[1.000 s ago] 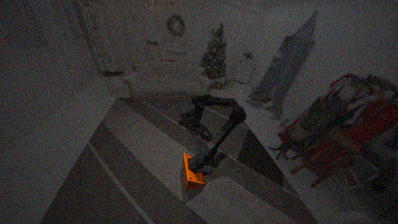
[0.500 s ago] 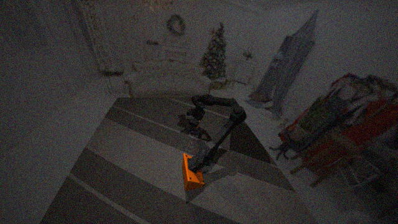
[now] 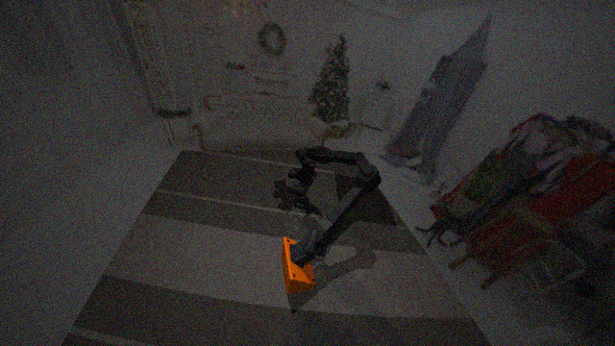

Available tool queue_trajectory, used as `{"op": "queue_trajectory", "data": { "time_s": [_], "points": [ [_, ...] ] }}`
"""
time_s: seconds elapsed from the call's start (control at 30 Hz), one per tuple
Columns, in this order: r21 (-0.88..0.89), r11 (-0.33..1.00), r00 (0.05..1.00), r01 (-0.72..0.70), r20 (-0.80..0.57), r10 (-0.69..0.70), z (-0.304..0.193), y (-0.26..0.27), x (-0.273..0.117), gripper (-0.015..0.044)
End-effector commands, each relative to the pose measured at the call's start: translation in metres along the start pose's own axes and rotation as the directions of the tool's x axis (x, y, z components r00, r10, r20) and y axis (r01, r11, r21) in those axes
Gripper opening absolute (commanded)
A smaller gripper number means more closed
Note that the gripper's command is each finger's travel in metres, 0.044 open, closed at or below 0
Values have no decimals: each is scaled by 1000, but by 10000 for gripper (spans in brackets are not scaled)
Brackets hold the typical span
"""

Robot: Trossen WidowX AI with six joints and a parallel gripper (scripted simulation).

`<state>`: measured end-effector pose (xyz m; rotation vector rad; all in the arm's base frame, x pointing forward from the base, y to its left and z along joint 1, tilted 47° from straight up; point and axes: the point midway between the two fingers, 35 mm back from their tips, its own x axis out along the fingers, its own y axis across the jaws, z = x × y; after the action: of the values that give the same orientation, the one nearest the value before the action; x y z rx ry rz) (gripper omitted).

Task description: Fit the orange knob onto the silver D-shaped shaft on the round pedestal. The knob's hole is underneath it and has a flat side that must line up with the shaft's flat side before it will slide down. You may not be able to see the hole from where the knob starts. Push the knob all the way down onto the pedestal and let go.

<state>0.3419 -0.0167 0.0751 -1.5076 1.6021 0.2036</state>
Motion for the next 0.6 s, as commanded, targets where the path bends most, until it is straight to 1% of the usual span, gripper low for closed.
{"op": "queue_trajectory", "data": {
  "time_s": [0.0, 0.13, 0.3, 0.57],
  "points": [
    [4, 1000, 1000, 3, -1, -3, 0, -1, -3, 0],
    [31, 1000, 1000, 3, -1, -3, 0, -2, -4, 0],
    [202, 979, 1000, 3, -1, -3, 2, -2, -5, 0],
    [212, 977, 1000, 3, -1, -3, 1, -1, -3, 0]
  ]
}}
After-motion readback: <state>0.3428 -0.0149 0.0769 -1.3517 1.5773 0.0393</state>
